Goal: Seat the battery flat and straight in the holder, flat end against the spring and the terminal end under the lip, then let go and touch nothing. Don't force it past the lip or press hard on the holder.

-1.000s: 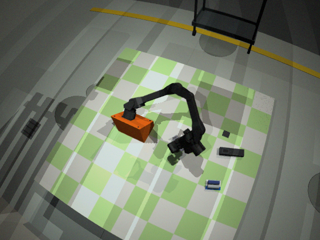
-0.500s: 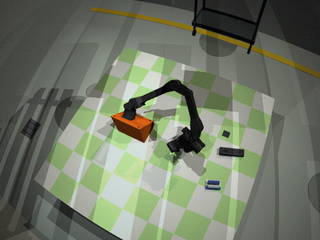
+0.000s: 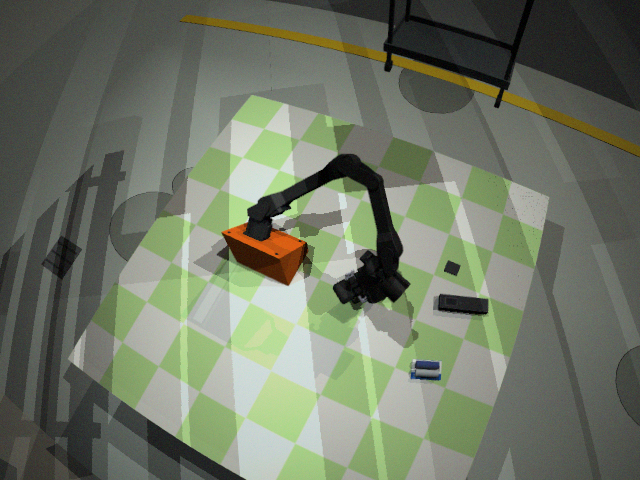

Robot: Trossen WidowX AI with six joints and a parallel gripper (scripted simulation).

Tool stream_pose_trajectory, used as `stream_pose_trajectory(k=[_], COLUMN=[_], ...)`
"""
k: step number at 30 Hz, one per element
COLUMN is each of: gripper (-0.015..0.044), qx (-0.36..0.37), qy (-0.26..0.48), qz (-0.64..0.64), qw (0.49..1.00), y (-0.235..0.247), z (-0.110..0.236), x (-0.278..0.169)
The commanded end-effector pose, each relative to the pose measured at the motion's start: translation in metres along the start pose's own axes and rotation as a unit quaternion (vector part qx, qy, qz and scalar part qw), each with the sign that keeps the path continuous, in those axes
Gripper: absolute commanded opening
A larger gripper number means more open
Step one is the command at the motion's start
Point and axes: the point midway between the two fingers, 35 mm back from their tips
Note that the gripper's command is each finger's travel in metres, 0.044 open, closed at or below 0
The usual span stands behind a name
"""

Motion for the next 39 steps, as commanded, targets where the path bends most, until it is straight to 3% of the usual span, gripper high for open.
stream_pose_trajectory(k=[1,39], gripper=[0.0069,0.0069], qx=[-0.003,0.006], qy=[-0.014,-0.045], qz=[0.001,-0.007], qw=[1.000,0.999], y=[-0.002,-0.001], z=[-0.001,-0.005], x=[0.002,-0.015])
Point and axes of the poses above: the point midway between the two fingers, 35 mm back from their tips, its own z axis back along the fingers, its own y axis across the jaws, x = y × z, and after that the axes turned 7 degrees about -z, right-handed
